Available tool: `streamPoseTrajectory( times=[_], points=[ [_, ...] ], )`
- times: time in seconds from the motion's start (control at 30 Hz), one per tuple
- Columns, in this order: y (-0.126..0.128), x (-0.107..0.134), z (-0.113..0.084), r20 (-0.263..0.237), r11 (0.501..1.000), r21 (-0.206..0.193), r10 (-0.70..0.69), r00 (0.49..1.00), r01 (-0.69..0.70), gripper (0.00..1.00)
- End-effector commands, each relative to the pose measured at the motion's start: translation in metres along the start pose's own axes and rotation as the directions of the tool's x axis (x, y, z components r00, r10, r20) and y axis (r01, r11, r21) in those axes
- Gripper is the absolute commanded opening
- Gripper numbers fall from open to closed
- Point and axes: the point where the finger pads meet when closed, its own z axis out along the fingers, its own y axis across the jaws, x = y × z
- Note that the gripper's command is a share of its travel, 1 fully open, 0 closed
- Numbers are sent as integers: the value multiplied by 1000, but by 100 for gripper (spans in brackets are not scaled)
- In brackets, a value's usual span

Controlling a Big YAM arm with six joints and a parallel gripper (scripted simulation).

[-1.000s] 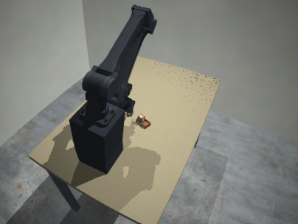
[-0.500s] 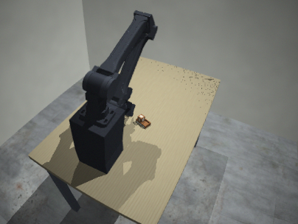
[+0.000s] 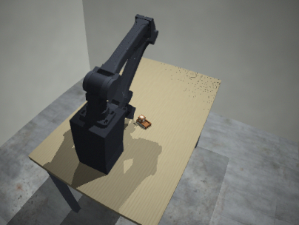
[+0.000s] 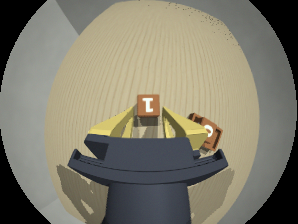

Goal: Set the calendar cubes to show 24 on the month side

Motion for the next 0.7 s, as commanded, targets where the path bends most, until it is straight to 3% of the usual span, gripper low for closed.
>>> streamPoseTrajectory(
  times=[0.0,0.67],
  points=[
    [-5,-14,4,48,1000,11,-11,999,10,44],
    [-3,-11,5,43,1000,8,-13,999,13,44]
  ],
)
